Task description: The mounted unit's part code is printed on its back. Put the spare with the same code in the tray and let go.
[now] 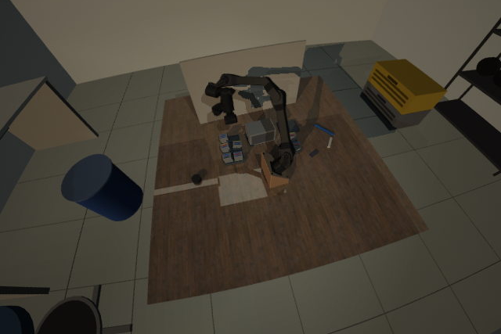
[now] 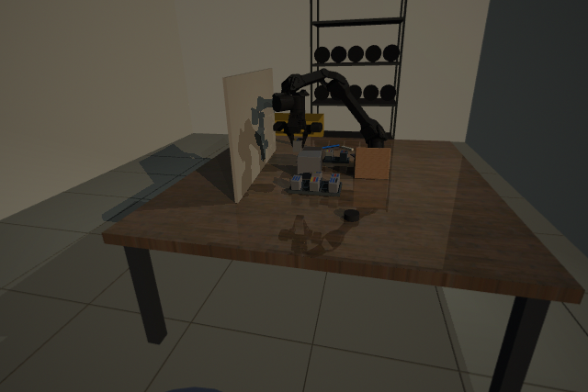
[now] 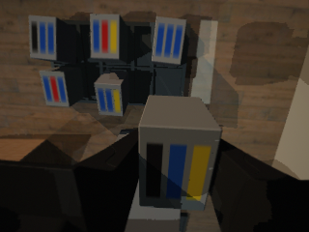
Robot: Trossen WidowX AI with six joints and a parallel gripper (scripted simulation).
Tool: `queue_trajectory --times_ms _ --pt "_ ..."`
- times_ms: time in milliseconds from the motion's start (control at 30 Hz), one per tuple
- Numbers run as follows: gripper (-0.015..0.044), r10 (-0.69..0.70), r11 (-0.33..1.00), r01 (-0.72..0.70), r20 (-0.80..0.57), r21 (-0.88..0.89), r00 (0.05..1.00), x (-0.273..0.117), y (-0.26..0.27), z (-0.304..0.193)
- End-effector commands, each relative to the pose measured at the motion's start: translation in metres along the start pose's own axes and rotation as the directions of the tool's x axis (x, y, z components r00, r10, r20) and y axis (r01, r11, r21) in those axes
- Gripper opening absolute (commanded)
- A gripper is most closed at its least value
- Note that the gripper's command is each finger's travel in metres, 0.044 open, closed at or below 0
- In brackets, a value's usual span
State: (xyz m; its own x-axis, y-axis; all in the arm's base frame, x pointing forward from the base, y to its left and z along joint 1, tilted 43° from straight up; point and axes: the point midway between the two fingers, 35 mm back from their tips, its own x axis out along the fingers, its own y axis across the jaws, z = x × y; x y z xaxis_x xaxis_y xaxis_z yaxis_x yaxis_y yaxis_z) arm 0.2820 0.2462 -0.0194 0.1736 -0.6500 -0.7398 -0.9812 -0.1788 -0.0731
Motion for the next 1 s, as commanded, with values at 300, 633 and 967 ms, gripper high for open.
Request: queue_trajectory --times_ms 300,633,967 --pt "0.0 0.021 0.998 -0.024 0.039 0.059 0.999 -0.012 -0.018 -0.042" --pt "0.0 0.013 0.999 -0.015 0.052 0.04 0.999 -0.015 -0.043 -0.12" --pt "0.0 0.004 1.0 -0.006 0.045 0.025 0.999 -0.014 -0.052 -0.206"
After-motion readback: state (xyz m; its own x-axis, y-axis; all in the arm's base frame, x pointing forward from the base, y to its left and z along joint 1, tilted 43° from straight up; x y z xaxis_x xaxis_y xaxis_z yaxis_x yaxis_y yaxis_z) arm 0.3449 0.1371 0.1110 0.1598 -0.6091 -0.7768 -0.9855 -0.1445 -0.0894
